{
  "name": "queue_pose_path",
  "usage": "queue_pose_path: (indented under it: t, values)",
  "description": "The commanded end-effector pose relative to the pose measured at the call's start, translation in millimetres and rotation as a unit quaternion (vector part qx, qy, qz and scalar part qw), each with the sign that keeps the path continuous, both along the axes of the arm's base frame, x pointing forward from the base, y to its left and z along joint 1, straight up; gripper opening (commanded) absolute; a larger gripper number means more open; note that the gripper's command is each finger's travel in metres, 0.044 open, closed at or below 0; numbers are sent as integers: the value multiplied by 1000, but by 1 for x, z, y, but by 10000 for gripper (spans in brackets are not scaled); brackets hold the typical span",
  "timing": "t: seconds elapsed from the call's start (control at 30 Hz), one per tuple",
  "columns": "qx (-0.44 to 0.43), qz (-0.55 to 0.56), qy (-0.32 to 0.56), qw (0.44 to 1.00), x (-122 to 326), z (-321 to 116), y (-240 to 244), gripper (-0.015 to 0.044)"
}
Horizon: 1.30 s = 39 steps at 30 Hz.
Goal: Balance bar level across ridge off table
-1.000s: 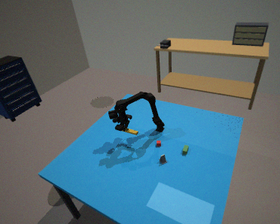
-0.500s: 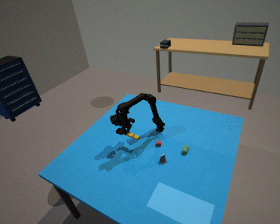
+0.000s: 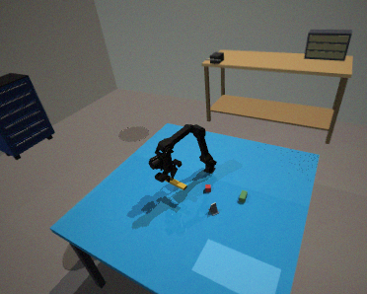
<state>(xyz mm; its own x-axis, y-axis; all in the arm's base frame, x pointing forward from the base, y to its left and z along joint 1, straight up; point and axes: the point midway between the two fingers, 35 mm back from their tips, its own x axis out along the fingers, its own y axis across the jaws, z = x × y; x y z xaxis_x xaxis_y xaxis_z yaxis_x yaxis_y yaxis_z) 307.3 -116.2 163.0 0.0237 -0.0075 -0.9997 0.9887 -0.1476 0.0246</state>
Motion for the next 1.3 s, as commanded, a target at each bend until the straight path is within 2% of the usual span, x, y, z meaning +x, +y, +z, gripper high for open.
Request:
queue_pose_path:
  t: [0.0,1.27]
  values:
    - [0,-12,-1,1000,7,1,12,0]
    - [9,-141,-2,990,30,2,155,0]
